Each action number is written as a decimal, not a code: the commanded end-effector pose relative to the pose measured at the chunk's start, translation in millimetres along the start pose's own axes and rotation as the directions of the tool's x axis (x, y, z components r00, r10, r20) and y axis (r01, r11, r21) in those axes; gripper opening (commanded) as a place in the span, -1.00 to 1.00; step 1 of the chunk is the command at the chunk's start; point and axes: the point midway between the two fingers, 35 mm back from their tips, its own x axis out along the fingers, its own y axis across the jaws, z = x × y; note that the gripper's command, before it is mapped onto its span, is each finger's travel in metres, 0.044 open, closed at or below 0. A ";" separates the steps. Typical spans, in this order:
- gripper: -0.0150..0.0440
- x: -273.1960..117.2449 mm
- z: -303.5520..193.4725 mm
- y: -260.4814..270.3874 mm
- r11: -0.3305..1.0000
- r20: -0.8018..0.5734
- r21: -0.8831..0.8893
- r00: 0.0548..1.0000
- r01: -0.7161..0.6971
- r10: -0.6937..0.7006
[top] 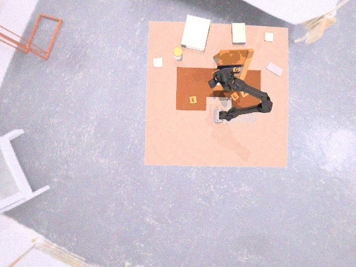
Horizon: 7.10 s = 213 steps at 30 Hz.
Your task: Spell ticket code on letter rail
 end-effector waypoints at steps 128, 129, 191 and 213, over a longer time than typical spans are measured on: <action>-0.49 39.9 31.2 33.7 0.881 0.120 0.462 0.976 0.105 -0.179; -0.49 39.8 31.0 33.2 0.881 0.120 0.462 0.976 0.105 -0.180; -0.49 37.0 16.4 5.9 0.881 0.119 0.461 0.976 0.107 -0.180; -0.49 36.0 11.4 -3.8 0.881 0.118 0.460 0.976 0.107 -0.181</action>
